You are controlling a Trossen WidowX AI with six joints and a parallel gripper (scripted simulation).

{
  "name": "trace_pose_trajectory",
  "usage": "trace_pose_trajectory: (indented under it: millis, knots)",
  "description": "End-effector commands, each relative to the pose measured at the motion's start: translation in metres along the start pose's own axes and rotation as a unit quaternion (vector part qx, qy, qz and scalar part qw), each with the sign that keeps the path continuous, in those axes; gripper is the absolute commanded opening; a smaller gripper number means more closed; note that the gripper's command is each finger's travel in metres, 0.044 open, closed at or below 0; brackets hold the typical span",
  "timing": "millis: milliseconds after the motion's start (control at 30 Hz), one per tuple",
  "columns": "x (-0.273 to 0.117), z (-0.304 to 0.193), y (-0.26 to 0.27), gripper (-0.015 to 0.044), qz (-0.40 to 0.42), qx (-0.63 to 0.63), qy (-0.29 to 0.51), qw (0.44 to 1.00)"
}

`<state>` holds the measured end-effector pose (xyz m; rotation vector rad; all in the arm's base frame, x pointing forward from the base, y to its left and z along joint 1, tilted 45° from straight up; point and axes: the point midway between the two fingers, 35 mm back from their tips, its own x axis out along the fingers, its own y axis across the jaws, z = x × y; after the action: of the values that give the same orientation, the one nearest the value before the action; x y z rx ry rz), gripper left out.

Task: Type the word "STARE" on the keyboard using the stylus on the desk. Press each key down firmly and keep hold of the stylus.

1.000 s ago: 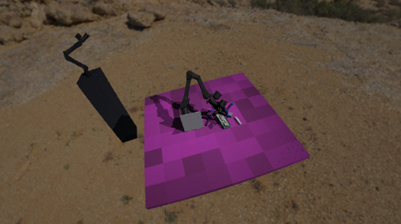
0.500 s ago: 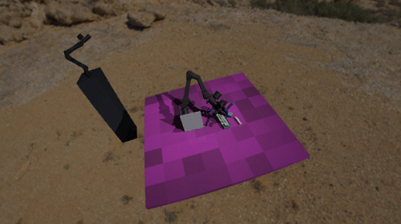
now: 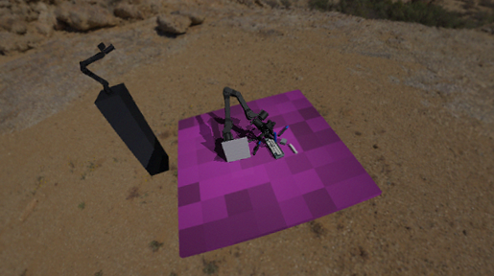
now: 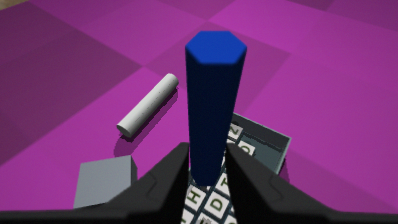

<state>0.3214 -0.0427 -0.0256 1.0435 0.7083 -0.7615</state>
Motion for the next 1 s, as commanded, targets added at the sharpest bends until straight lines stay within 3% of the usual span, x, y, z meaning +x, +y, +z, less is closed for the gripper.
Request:
trace_pose_trajectory:
  millis: [0,967]
  knots:
    - [-0.015,-0.01,-0.007,0.0,-0.006,0.0,0.001,1.0]
    - [-0.029,-0.018,-0.01,0.0,-0.006,0.0,0.001,1.0]
